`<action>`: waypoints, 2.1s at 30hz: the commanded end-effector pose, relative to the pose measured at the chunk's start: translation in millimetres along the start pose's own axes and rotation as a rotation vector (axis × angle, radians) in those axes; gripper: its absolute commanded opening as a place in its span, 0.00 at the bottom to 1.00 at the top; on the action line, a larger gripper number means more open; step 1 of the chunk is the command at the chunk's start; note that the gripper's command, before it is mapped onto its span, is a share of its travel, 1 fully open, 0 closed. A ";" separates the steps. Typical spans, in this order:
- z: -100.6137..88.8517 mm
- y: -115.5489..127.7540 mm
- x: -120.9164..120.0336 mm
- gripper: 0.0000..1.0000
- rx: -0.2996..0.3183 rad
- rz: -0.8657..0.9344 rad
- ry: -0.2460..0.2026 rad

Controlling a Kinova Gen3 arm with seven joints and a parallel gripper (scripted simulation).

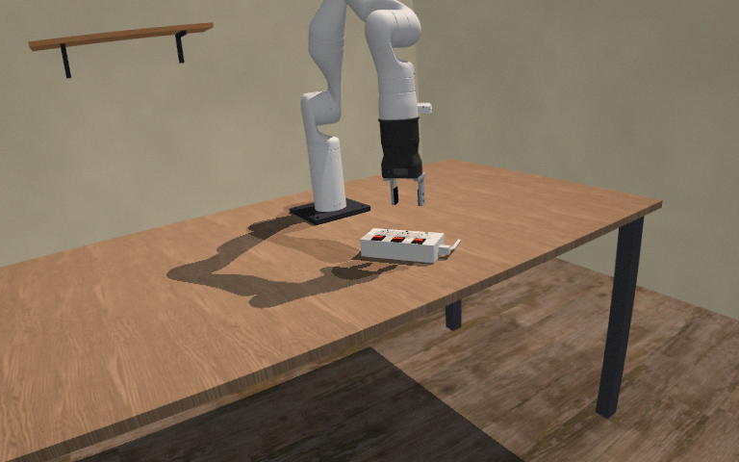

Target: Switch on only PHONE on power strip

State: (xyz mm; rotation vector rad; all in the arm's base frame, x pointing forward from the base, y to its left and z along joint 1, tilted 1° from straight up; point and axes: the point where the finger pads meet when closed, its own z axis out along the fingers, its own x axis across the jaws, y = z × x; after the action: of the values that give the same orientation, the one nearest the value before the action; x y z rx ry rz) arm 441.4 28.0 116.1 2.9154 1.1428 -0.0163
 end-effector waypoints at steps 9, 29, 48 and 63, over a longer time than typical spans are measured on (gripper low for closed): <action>-1.6 6.3 -7.1 1.00 0.001 -0.002 0.003; -2.4 12.8 -16.6 1.00 0.005 -0.011 0.005; -2.9 17.0 -23.2 1.00 0.008 -0.017 0.007; -3.1 18.4 -25.5 1.00 0.009 -0.019 0.008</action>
State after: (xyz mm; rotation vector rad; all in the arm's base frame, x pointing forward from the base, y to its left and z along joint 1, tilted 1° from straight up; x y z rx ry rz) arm 434.8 -2.5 118.8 2.9154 1.1756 -0.0135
